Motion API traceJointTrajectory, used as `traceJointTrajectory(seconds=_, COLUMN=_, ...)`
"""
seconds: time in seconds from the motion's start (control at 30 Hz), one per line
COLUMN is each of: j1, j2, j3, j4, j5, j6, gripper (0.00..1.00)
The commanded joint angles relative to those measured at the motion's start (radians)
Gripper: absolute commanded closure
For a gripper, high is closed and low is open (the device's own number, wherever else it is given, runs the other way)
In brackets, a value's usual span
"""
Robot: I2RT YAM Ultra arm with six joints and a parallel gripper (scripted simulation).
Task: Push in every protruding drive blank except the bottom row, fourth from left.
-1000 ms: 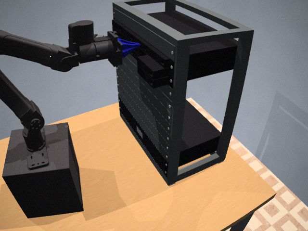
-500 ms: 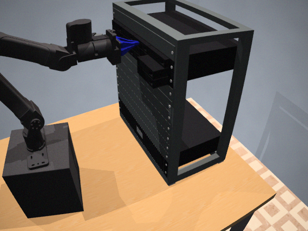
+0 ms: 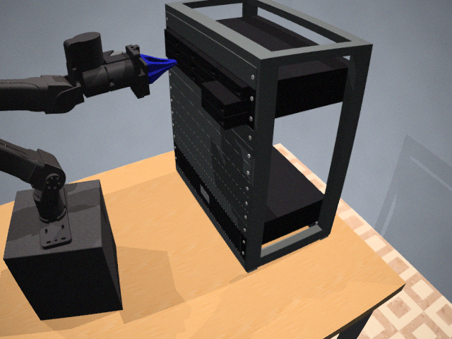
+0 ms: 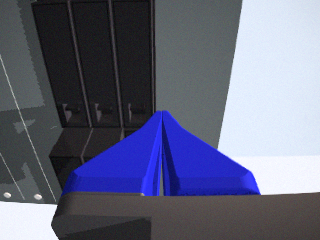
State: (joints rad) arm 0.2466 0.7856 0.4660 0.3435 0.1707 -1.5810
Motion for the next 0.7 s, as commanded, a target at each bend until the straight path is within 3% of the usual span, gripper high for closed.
traceJointTrajectory(seconds=0.0, j1=0.024, j2=-0.094, j3=-0.006, j4=-0.089, j5=0.03, j6=0.007, gripper=1.0)
traceJointTrajectory(seconds=0.3, j1=0.053, j2=-0.194, j3=-0.015, j4=-0.181, j5=0.061, j6=0.006, gripper=1.0)
traceJointTrajectory(seconds=0.67, j1=0.034, j2=-0.205, j3=-0.033, j4=-0.178, j5=0.054, j6=0.007, gripper=1.0)
